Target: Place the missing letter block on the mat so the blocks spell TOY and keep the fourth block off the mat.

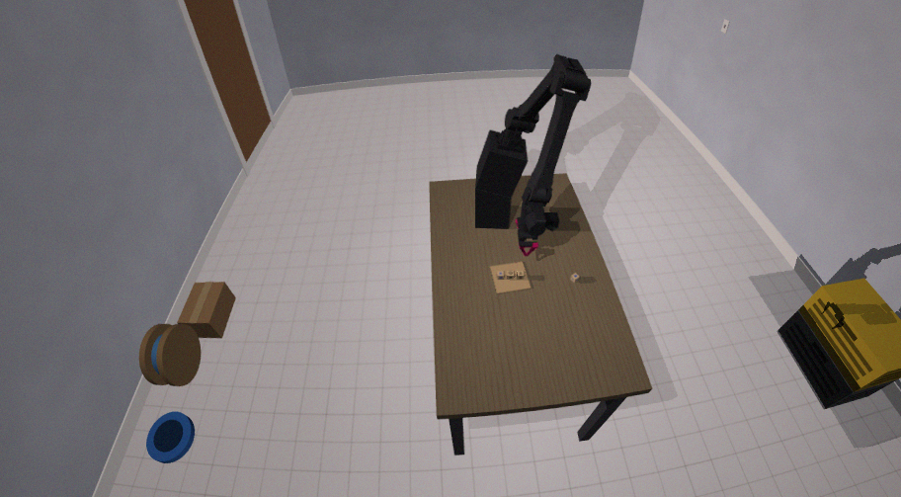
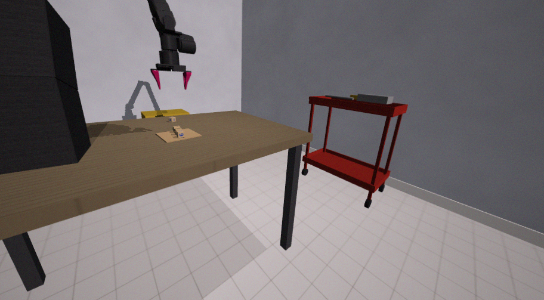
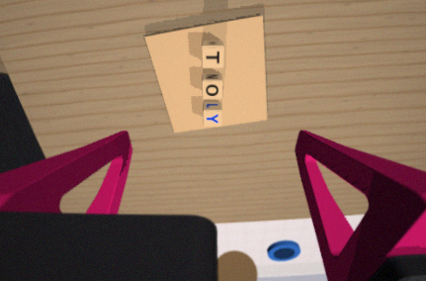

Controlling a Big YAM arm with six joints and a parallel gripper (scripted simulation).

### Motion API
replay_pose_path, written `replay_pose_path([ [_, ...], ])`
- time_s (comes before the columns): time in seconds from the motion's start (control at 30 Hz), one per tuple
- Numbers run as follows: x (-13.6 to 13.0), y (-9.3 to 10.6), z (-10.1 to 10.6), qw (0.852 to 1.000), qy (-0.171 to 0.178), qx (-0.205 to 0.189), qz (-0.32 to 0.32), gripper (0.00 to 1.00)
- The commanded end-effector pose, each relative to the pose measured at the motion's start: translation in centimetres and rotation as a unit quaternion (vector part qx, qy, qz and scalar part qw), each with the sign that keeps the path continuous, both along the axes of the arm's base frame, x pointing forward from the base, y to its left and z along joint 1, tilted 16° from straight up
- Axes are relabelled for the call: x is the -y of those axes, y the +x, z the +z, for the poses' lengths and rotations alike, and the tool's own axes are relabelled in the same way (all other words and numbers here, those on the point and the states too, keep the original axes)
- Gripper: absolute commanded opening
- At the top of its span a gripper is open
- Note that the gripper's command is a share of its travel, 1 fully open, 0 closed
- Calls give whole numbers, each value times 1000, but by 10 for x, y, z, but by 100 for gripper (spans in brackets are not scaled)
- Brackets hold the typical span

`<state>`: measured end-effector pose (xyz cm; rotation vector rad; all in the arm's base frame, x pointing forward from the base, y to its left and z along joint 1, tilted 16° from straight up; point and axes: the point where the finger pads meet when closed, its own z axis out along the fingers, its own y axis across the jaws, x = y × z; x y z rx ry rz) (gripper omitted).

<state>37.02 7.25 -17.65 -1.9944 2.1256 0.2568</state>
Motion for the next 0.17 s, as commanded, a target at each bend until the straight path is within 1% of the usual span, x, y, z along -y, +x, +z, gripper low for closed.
replay_pose_path([
  [0.0,1,4,1,1000,2,5,4,100],
  [0.13,1,4,1,1000,2,5,4,100],
])
